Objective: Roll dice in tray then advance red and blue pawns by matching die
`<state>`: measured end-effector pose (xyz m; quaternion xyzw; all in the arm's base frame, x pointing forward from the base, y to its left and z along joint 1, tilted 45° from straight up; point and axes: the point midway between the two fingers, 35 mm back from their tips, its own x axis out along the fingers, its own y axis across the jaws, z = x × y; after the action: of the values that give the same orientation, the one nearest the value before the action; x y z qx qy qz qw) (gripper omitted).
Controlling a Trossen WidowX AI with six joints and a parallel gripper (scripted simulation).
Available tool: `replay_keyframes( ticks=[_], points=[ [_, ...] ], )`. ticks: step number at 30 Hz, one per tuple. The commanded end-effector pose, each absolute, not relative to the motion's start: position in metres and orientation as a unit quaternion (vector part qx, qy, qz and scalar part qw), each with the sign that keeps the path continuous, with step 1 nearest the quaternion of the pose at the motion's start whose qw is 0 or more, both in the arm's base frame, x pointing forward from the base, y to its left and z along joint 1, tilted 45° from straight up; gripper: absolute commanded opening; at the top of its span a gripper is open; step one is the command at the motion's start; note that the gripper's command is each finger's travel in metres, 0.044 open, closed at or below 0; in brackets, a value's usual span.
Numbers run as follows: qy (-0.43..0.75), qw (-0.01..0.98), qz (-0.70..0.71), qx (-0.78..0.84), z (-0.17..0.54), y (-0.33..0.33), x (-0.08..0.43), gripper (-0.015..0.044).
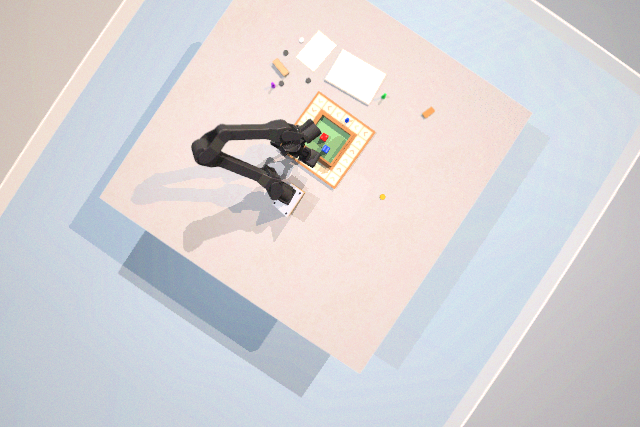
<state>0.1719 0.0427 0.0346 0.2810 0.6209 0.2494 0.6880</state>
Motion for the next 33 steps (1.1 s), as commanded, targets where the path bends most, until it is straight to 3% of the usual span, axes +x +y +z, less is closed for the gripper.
replay_keyframes(
  ticks=[1, 3, 13, 33],
  points=[
    [0.622, 0.686, 0.250, 0.284, 0.034, 0.044, 0.171, 0.0121],
    [0.622, 0.686, 0.250, 0.284, 0.034, 0.044, 0.171, 0.0069],
    [0.622, 0.686, 0.250, 0.284, 0.034, 0.044, 0.171, 0.0000],
    [0.626, 0.687, 0.241, 0.279, 0.097, -0.024, 0.170, 0.0000]
  ],
)
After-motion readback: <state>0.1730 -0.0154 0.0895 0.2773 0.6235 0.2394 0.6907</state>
